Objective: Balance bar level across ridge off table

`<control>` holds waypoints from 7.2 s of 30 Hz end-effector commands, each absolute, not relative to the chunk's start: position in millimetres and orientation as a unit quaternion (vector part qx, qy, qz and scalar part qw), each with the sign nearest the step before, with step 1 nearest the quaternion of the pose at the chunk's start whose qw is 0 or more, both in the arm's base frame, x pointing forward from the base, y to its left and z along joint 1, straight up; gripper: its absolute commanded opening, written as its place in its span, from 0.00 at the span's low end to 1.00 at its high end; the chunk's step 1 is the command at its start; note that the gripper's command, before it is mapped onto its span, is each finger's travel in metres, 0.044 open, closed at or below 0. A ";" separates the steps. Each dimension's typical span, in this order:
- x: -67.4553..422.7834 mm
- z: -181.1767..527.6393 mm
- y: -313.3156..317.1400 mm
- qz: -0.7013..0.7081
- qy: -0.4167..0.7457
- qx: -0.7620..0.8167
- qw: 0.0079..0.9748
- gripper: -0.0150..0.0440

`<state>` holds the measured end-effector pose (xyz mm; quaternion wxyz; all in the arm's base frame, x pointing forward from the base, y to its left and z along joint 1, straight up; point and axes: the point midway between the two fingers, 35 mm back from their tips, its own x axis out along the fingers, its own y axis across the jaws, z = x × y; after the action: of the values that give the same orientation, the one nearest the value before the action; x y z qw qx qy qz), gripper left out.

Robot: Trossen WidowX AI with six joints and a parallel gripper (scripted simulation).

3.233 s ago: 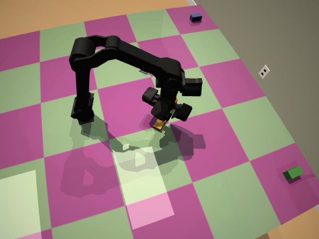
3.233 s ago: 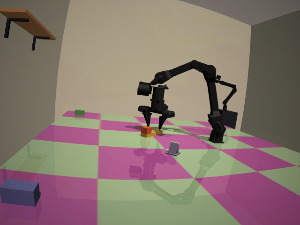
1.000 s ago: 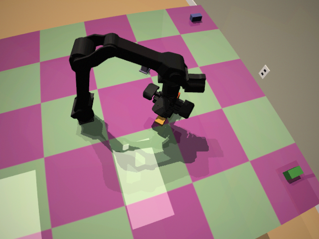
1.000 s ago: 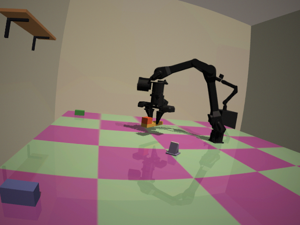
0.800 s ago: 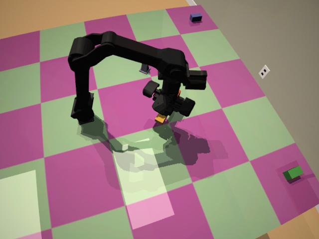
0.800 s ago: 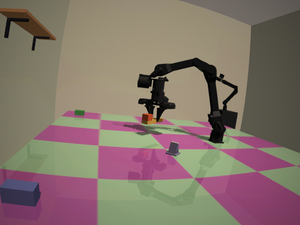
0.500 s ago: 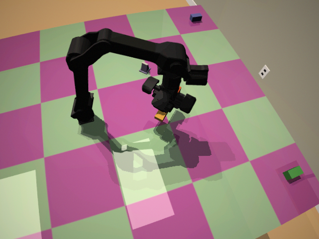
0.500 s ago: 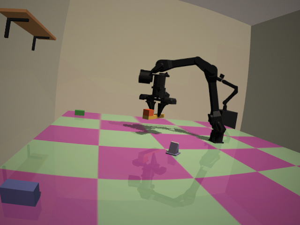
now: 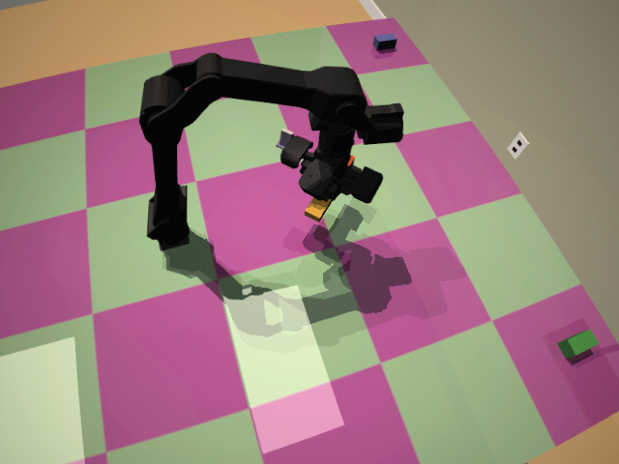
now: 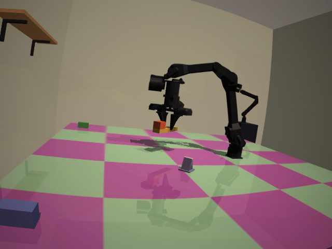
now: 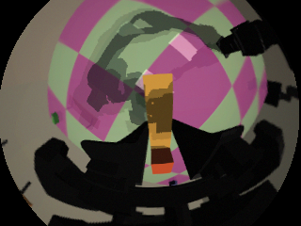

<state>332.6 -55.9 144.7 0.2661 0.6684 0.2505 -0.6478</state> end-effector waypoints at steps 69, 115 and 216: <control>298.6 128.1 161.1 -0.643 0.267 0.667 0.264 0.25; 299.2 103.8 160.4 -0.643 0.267 0.667 0.264 0.25; 299.0 95.5 160.3 -0.643 0.267 0.667 0.264 0.25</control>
<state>299.2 160.0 96.9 0.2659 0.6677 0.2666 -0.6422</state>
